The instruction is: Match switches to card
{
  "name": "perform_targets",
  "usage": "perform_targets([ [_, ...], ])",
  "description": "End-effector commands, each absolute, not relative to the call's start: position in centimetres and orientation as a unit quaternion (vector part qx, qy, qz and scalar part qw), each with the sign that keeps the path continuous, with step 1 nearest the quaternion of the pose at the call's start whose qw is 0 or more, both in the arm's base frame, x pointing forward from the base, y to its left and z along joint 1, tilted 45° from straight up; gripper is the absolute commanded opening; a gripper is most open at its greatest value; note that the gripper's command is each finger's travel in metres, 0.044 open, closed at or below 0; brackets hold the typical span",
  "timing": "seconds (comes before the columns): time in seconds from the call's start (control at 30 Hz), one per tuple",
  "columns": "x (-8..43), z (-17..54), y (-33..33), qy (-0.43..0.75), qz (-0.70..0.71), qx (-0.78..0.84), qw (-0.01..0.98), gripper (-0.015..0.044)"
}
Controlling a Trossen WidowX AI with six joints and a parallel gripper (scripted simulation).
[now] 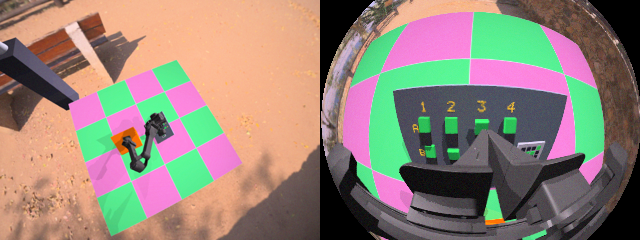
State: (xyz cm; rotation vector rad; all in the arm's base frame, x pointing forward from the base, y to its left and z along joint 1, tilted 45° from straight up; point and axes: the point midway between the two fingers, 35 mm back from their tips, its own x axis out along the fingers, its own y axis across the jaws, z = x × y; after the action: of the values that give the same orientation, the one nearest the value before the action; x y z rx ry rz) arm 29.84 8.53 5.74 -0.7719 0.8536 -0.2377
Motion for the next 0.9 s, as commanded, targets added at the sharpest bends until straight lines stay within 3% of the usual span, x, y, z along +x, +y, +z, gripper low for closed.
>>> perform_targets([
  [0.0, 29.86, 5.15, 8.22, 0.408, -0.110, -0.369, 0.828, 0.0000],
  [0.87, 30.70, 4.42, 7.63, 0.408, -0.110, -0.369, 0.828, 0.0000],
])
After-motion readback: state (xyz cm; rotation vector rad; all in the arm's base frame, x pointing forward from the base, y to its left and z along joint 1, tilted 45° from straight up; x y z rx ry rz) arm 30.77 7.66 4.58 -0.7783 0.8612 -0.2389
